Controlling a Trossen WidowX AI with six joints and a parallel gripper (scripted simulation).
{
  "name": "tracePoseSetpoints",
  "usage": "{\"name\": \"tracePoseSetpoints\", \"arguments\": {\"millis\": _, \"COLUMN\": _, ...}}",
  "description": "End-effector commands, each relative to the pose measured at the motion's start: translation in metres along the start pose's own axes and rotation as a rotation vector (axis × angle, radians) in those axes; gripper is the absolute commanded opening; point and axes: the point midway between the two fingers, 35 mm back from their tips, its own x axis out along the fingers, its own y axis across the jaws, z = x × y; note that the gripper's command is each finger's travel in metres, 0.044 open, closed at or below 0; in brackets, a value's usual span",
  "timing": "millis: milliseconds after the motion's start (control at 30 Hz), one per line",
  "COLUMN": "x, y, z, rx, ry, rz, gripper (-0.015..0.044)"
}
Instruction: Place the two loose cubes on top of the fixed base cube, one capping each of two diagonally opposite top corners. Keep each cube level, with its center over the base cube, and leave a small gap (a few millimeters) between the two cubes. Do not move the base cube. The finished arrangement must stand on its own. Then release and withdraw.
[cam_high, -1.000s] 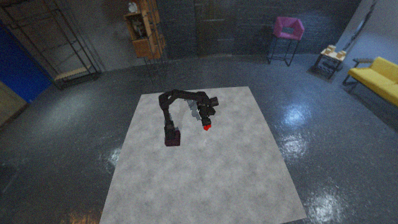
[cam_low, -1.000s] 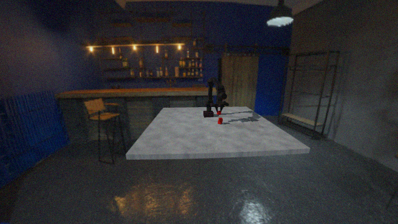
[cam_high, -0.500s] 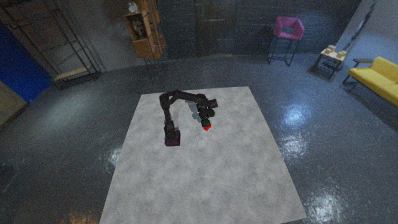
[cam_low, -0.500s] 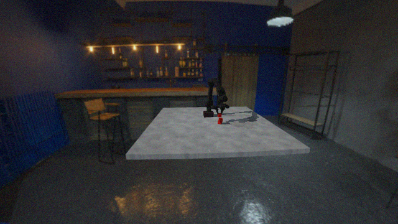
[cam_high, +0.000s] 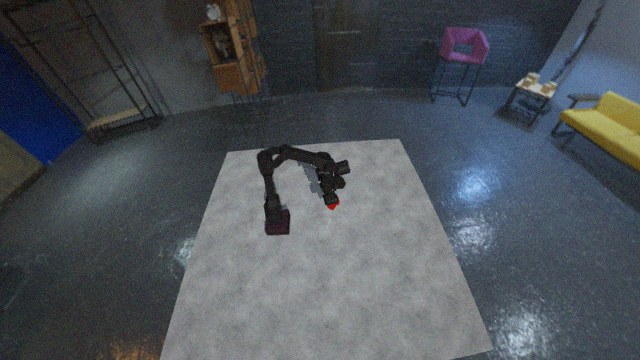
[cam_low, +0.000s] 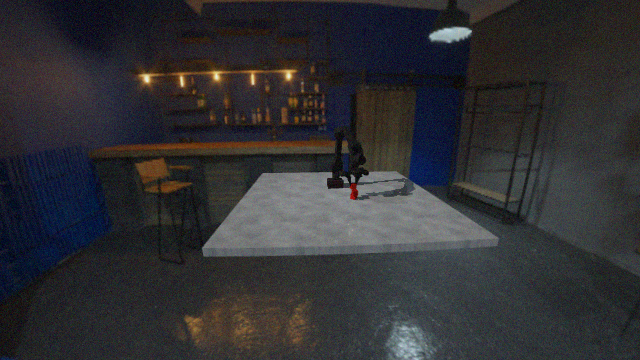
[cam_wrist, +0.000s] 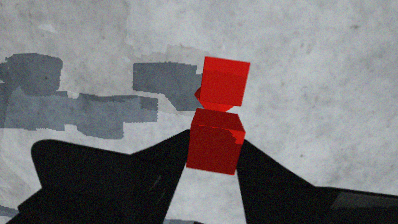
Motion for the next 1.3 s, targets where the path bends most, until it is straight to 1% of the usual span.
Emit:
{"name": "tracePoseSetpoints", "arguments": {"millis": 0, "x": 0.010, "y": 0.000, "z": -0.001, "rx": 0.003, "ry": 0.009, "rz": 0.001, "gripper": 0.0105}}
{"name": "tracePoseSetpoints", "arguments": {"millis": 267, "x": 0.028, "y": 0.000, "z": -0.001, "rx": 0.002, "ry": 0.010, "rz": 0.001, "gripper": 0.0105}}
{"name": "tracePoseSetpoints", "arguments": {"millis": 1167, "x": 0.030, "y": 0.000, "z": -0.001, "rx": 0.002, "ry": 0.010, "rz": 0.001, "gripper": 0.0105}}
{"name": "tracePoseSetpoints", "arguments": {"millis": 1267, "x": 0.030, "y": 0.000, "z": -0.001, "rx": 0.002, "ry": 0.010, "rz": 0.001, "gripper": 0.0184}}
